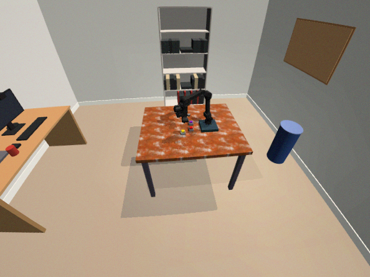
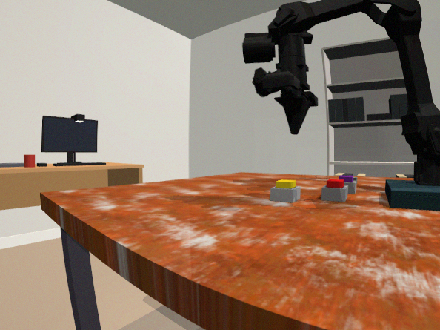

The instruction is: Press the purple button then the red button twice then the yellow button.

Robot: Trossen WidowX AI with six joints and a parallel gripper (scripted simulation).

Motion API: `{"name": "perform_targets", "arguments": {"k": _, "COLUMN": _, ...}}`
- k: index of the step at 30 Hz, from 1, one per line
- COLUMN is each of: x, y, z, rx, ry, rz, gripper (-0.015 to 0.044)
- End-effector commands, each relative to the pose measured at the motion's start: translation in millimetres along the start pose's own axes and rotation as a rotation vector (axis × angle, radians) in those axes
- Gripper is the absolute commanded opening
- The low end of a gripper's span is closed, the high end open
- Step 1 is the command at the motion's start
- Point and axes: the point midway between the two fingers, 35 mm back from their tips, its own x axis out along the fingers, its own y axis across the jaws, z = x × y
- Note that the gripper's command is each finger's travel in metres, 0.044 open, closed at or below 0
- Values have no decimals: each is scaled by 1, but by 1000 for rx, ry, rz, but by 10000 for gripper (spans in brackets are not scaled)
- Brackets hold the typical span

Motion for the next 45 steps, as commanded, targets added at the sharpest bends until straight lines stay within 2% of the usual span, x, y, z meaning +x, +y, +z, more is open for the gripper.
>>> {"name": "perform_targets", "arguments": {"k": 1, "x": 6, "y": 9, "z": 15, "rx": 3, "ry": 12, "rz": -3, "gripper": 20}}
{"name": "perform_targets", "arguments": {"k": 4, "x": 8, "y": 9, "z": 15, "rx": 3, "ry": 12, "rz": -3, "gripper": 20}}
{"name": "perform_targets", "arguments": {"k": 8, "x": 57, "y": 10, "z": 15, "rx": 3, "ry": 12, "rz": -3, "gripper": 20}}
{"name": "perform_targets", "arguments": {"k": 10, "x": 67, "y": 9, "z": 14, "rx": 3, "ry": 13, "rz": -3, "gripper": 20}}
{"name": "perform_targets", "arguments": {"k": 35, "x": 101, "y": 9, "z": 14, "rx": 3, "ry": 13, "rz": -3, "gripper": 20}}
{"name": "perform_targets", "arguments": {"k": 45, "x": 102, "y": 9, "z": 14, "rx": 3, "ry": 13, "rz": -3, "gripper": 20}}
